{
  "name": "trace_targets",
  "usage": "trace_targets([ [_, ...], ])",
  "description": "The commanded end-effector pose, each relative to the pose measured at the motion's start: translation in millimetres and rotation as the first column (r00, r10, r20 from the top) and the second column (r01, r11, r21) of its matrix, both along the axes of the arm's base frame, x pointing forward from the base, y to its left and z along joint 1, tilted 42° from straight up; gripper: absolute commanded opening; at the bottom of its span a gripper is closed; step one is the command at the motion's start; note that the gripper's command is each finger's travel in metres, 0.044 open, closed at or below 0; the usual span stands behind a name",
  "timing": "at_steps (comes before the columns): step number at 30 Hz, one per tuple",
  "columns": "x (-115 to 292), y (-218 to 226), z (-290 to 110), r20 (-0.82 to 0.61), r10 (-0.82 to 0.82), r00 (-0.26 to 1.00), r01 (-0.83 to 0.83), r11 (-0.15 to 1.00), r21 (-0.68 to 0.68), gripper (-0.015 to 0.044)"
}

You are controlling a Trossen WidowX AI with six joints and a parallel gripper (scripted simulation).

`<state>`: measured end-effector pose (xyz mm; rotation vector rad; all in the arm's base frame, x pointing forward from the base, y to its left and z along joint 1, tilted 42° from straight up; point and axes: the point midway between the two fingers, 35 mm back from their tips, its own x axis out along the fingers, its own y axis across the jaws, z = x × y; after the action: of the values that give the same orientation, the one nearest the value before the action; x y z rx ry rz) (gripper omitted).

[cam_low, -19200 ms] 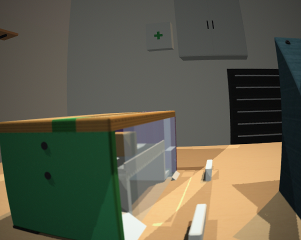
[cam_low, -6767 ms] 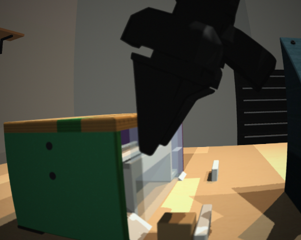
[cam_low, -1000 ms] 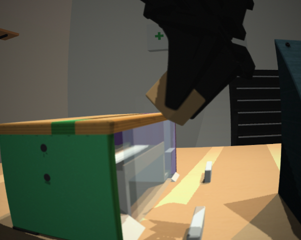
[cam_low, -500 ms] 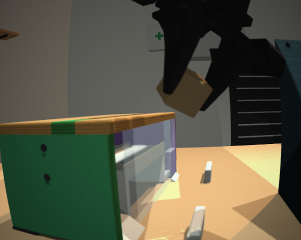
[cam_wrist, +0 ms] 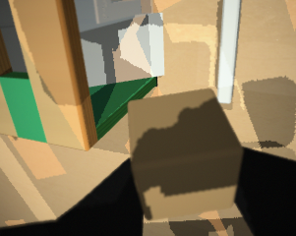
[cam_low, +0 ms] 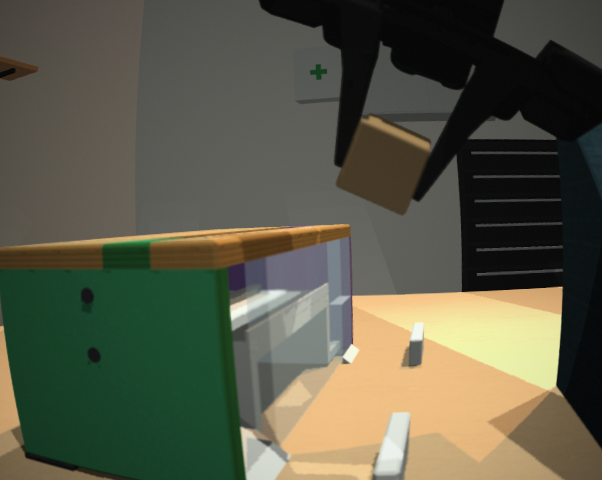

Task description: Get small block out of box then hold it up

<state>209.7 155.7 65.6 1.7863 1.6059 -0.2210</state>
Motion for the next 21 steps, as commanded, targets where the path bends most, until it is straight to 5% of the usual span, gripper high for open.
trace_targets([
  [1, -1.1, -1.7, 3.0, -0.112, -0.076, 0.991, 0.081, 0.996, 0.037, 0.0000],
  [21, -6.2, -10.1, 12.5, -0.670, -0.343, 0.658, 0.499, 0.866, 0.047, 0.0000],
])
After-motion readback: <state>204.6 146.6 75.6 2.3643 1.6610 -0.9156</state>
